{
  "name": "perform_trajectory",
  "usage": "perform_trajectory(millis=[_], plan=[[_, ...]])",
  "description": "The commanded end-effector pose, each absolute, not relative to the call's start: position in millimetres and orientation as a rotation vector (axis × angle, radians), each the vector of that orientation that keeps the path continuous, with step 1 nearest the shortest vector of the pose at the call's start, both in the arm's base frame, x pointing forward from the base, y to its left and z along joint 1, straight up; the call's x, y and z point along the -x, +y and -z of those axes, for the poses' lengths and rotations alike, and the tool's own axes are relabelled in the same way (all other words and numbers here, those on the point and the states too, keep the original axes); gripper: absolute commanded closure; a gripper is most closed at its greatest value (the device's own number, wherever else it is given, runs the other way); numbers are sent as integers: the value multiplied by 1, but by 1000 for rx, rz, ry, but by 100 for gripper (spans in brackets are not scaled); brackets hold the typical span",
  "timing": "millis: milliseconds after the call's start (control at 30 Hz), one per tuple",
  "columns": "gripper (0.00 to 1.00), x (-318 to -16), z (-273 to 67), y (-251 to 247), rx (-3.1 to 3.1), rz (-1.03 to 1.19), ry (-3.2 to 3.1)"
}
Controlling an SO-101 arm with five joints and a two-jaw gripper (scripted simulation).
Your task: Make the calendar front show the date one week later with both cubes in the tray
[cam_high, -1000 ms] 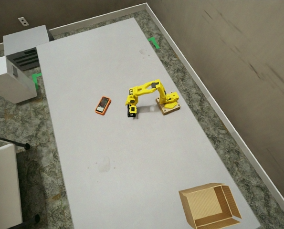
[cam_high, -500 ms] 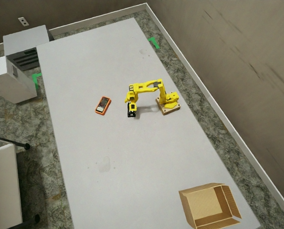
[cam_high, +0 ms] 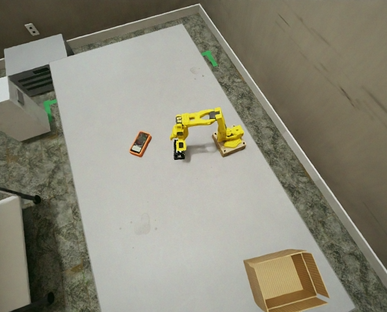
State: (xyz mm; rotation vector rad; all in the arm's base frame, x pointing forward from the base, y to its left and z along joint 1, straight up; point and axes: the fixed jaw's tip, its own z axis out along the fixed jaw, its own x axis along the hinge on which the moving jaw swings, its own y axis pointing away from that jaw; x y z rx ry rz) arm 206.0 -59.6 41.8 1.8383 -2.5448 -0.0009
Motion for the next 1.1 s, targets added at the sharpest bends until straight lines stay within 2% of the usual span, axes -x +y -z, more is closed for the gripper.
perform_trajectory(millis=[0,733,1067], plan=[[64,-208,-46,-59,-1843,-20,-2556],[64,-201,-54,-49,-1683,-19,-2666],[64,-184,-68,-30,-1282,-15,-2883]])
